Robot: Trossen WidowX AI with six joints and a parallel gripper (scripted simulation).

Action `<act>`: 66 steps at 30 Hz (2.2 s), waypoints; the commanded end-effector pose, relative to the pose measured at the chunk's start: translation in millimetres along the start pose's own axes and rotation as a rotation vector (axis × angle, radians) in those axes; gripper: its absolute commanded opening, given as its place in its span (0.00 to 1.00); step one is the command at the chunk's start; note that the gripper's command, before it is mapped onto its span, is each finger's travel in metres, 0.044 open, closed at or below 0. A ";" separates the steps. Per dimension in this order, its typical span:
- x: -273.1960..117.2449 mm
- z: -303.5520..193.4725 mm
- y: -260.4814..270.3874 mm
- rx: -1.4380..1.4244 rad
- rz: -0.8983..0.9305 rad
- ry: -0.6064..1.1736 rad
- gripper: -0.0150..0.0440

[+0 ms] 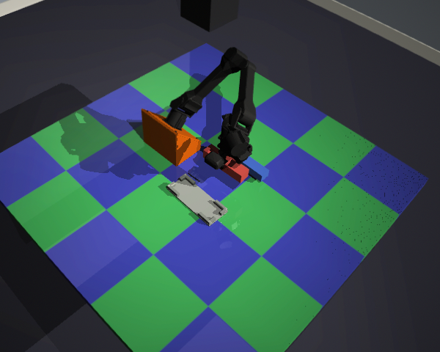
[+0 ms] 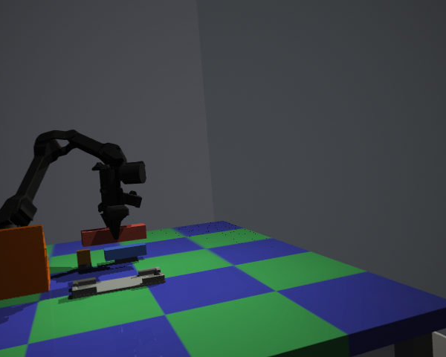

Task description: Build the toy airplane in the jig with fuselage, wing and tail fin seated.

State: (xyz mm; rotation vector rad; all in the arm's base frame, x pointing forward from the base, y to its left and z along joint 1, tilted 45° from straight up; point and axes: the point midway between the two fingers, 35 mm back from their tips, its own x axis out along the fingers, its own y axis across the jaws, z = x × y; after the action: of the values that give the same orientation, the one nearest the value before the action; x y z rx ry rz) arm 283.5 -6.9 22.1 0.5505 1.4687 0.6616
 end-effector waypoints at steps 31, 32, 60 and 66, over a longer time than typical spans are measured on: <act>-11.7 -6.4 -55.5 0.046 -0.010 -0.013 0.25; -10.4 -6.9 -58.4 0.049 -0.010 -0.013 0.25; 30.6 -29.0 -133.3 0.119 -0.010 -0.014 0.25; 30.4 -28.8 -133.8 0.119 -0.010 -0.014 0.48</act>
State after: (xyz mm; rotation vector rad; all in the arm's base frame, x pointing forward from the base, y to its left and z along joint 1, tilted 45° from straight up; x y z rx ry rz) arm 264.9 -81.4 -91.4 0.6392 1.5022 0.5632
